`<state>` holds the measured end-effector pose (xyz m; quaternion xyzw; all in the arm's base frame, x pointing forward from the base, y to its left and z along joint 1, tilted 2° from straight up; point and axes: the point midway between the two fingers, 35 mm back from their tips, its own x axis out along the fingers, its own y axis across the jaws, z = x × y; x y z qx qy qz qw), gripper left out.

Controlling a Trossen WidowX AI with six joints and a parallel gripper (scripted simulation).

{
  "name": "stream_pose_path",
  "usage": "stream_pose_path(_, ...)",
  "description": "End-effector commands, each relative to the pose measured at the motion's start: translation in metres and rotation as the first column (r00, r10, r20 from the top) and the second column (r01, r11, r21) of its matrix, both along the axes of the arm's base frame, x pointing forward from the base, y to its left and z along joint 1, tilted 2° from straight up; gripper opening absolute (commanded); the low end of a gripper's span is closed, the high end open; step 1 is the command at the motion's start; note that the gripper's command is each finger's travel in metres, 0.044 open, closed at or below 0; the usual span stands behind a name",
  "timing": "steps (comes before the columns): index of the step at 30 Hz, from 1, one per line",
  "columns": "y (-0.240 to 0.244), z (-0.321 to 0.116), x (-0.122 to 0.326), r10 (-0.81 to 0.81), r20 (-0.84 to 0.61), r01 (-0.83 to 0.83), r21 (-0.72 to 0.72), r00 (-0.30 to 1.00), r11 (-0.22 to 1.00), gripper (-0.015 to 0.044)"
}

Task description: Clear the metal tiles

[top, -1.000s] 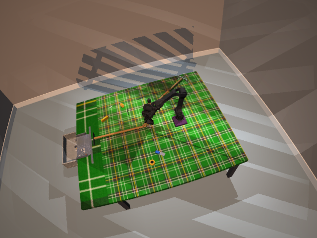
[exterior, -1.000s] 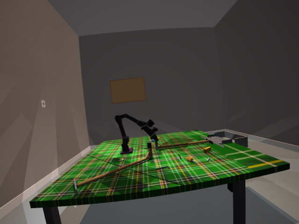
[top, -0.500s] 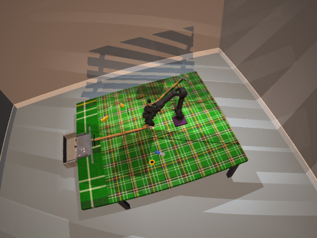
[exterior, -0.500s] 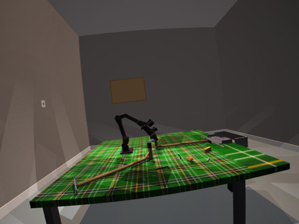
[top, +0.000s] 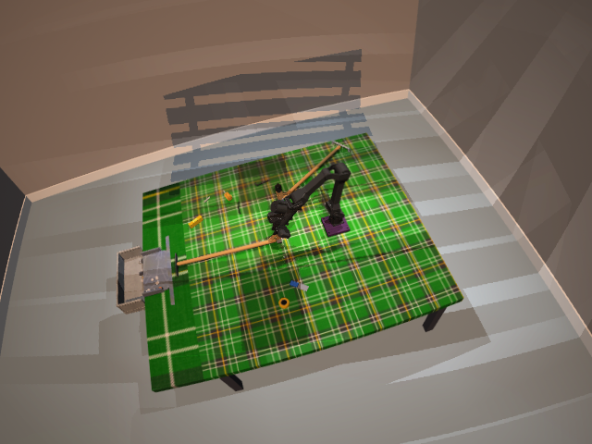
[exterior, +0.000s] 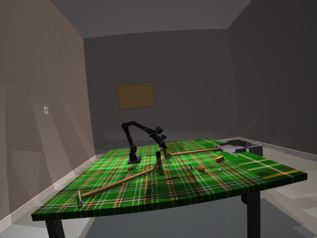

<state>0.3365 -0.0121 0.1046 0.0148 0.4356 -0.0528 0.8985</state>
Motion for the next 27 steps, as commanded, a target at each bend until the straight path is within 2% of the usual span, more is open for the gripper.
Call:
stream_pose_path(1, 0.008, 0.001, -0.001, 0.007, 0.005, -0.007, 0.001, 1.000, 1.000, 0.0000)
stream_pose_path(16, 0.021, 0.002, -0.001, 0.016, 0.006, -0.016, 0.002, 1.000, 1.000, 0.0000)
stream_pose_path(27, 0.024, 0.003, 0.014, 0.022, 0.008, -0.022, 0.002, 1.000, 1.000, 0.0000)
